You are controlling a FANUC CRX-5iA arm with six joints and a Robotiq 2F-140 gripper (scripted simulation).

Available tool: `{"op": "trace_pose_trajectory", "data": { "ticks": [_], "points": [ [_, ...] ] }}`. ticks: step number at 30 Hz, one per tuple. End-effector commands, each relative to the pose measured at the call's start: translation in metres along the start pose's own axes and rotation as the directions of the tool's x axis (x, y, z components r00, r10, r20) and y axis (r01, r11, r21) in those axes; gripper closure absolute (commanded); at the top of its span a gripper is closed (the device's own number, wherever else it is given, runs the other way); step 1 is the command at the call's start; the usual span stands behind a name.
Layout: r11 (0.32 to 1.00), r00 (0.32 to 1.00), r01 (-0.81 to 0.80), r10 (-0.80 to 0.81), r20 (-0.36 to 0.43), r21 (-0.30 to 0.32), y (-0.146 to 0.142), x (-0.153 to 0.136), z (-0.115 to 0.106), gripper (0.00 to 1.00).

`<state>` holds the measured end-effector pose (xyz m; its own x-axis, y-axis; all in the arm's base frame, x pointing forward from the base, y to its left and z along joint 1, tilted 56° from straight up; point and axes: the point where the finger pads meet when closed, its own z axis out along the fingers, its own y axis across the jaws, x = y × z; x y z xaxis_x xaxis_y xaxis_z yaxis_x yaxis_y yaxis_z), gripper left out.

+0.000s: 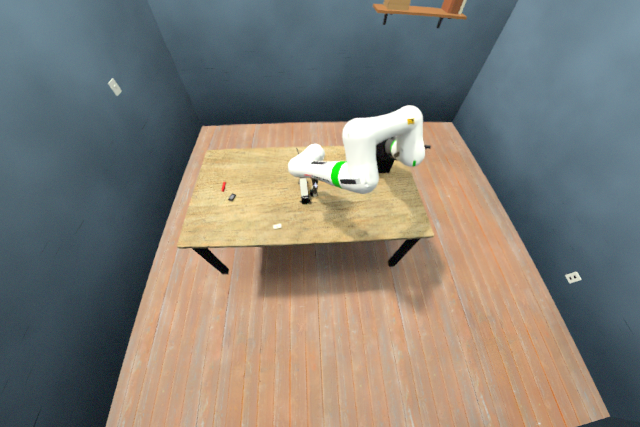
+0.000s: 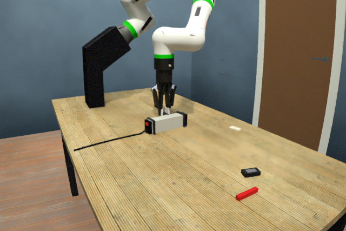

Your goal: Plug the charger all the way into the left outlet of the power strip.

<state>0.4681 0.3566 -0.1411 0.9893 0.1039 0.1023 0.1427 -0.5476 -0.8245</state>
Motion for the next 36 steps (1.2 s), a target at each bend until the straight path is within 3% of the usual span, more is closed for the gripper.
{"op": "trace_pose_trajectory", "data": {
  "ticks": [1, 36],
  "points": [
    [1.0, 1.0, 0.0, 0.0, -0.001, -0.001, 0.0003, 0.0012, -0.0008, 0.9],
    [1.0, 1.0, 0.0, 0.0, -0.001, -0.001, 0.0003, 0.011, -0.0008, 0.9]
  ]
}}
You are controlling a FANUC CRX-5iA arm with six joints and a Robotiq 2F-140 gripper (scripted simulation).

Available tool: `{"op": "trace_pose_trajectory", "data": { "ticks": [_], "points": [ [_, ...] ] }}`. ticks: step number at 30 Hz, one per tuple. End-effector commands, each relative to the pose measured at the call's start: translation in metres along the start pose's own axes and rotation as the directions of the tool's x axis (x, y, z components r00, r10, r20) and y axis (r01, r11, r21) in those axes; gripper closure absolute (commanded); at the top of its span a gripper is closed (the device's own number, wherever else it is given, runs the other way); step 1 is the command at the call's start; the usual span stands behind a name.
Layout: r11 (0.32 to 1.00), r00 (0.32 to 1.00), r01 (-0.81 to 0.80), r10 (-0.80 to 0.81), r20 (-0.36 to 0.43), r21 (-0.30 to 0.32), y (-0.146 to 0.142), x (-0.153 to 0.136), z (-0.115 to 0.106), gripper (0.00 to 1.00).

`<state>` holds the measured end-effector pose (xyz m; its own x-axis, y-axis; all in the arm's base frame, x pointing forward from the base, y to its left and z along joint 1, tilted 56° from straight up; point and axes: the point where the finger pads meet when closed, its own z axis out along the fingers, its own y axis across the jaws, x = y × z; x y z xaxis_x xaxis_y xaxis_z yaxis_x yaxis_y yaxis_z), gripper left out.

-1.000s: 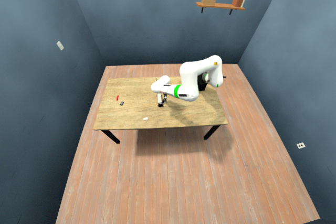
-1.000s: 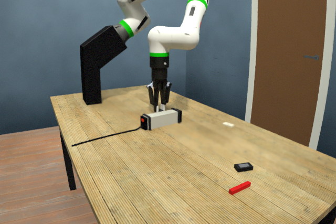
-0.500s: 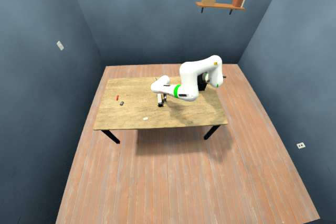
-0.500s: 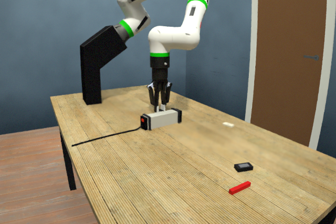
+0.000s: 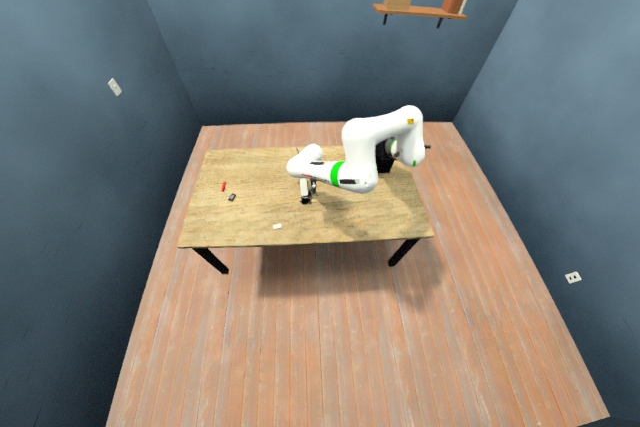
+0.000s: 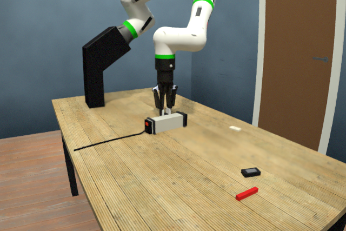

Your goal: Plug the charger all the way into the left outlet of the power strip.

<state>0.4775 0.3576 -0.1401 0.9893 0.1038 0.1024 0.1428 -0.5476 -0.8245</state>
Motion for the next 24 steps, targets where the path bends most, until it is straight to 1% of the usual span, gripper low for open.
{"op": "trace_pose_trajectory", "data": {
  "ticks": [1, 24],
  "points": [
    [1.0, 1.0, 0.0, 0.0, -0.001, -0.001, 0.0003, 0.0019, -0.0008, 0.9],
    [1.0, 1.0, 0.0, 0.0, -0.001, -0.001, 0.0003, 0.009, -0.0008, 0.9]
  ]
}}
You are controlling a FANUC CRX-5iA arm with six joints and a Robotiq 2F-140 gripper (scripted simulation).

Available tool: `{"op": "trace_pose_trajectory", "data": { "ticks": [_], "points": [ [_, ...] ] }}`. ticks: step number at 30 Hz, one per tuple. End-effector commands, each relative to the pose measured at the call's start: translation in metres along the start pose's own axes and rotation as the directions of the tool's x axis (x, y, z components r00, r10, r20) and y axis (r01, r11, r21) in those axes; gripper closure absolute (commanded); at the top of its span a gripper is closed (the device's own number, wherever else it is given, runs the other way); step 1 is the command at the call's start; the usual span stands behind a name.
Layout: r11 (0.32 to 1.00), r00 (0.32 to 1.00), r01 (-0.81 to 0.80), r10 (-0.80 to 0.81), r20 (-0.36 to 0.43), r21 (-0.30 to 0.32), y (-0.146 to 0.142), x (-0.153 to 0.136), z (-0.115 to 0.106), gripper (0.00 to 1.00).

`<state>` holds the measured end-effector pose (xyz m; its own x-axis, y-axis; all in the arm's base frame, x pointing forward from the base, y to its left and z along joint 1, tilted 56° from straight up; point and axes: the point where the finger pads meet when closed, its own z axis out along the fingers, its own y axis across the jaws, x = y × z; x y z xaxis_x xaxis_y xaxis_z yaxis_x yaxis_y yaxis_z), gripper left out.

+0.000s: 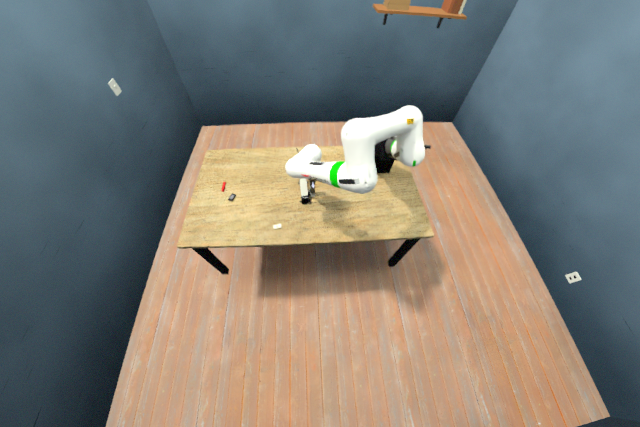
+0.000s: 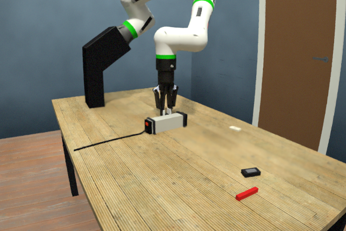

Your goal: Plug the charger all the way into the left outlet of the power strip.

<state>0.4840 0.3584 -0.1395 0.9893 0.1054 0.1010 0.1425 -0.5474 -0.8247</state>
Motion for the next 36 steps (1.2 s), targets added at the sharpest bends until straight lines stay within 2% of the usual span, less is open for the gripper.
{"op": "trace_pose_trajectory", "data": {
  "ticks": [1, 36],
  "points": [
    [1.0, 1.0, 0.001, -0.001, -0.003, -0.001, 0.0003, 0.0024, -0.001, 0.9],
    [1.0, 1.0, 0.001, -0.001, -0.003, -0.001, 0.0003, 0.0067, -0.001, 0.9]
  ]
}}
